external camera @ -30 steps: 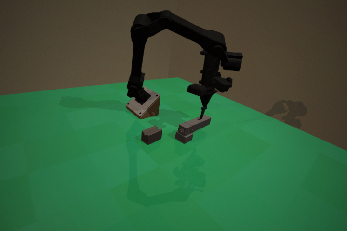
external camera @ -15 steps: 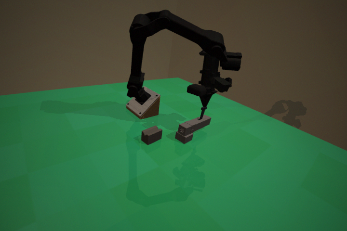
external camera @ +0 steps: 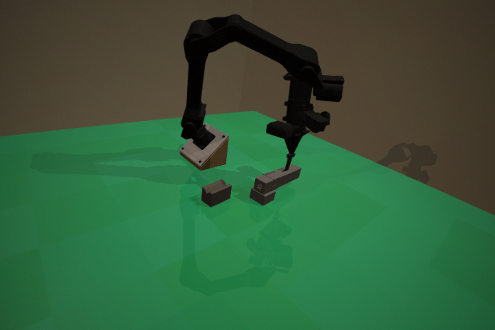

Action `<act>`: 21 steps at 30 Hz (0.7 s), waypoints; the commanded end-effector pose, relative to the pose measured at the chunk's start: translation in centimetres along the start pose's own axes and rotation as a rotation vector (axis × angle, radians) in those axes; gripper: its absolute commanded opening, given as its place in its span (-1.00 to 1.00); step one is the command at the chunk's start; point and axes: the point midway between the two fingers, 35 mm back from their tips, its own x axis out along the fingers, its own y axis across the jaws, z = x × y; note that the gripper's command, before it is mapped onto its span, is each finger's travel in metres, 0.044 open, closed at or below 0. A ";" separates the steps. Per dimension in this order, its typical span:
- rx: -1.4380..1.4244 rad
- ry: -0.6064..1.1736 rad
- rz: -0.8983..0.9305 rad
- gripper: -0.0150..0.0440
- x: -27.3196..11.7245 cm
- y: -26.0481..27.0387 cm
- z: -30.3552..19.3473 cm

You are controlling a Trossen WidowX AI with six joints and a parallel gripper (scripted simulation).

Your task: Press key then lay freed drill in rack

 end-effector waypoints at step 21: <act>-0.011 0.052 -0.025 0.49 -5.4 0.2 0.3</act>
